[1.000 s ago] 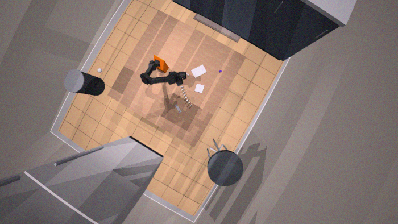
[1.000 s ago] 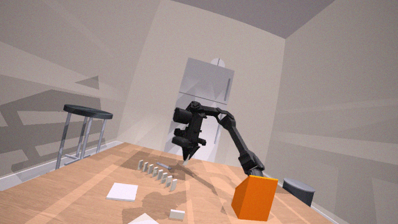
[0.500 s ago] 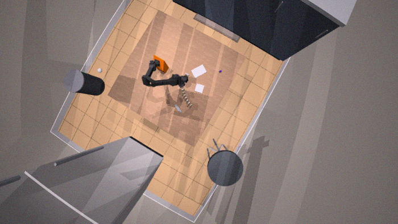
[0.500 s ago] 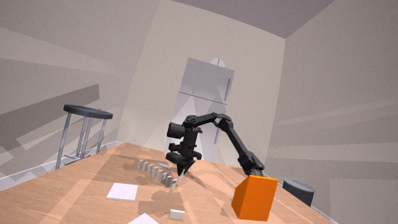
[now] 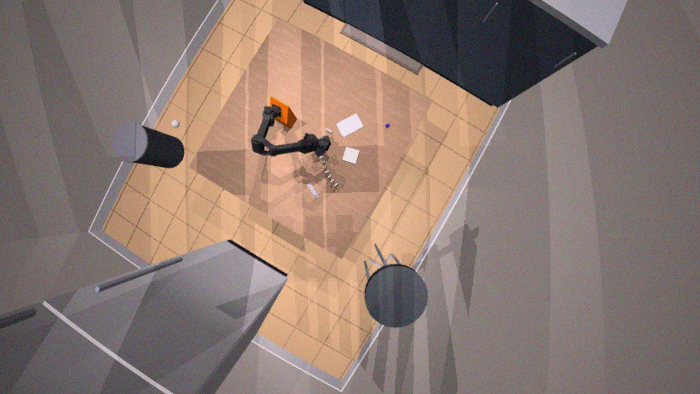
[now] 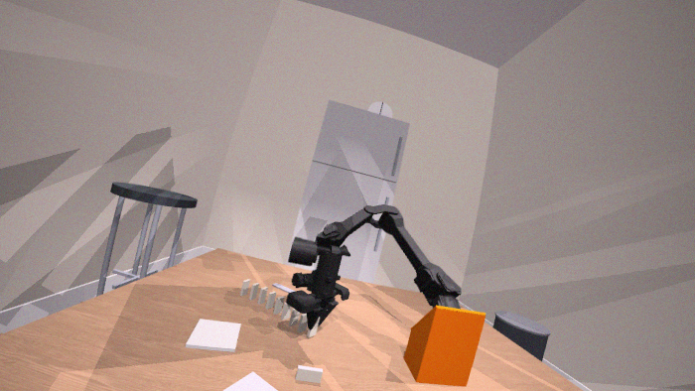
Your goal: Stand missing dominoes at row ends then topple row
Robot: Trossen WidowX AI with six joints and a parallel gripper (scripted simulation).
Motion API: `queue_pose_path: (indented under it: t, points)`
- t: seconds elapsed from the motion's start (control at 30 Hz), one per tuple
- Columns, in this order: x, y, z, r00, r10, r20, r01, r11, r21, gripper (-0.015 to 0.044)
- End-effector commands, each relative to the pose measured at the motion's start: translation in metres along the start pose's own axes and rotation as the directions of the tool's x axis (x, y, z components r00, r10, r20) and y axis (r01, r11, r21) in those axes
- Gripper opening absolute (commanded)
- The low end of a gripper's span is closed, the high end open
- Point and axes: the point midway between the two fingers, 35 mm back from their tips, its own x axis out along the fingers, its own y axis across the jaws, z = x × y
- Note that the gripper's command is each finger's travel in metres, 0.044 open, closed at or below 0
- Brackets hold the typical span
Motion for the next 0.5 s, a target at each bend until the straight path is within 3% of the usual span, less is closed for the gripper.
queue_pose_path:
  t: [0.0,0.17,0.47]
  points:
    - [0.0022,0.0003,-0.0003,1.000,-0.001,0.006,0.001,1.000,-0.007,0.0107]
    - [0.0022,0.0003,-0.0003,1.000,-0.001,0.006,0.001,1.000,-0.007,0.0107]
    - [0.0022,0.0003,-0.0003,1.000,-0.001,0.006,0.001,1.000,-0.007,0.0343]
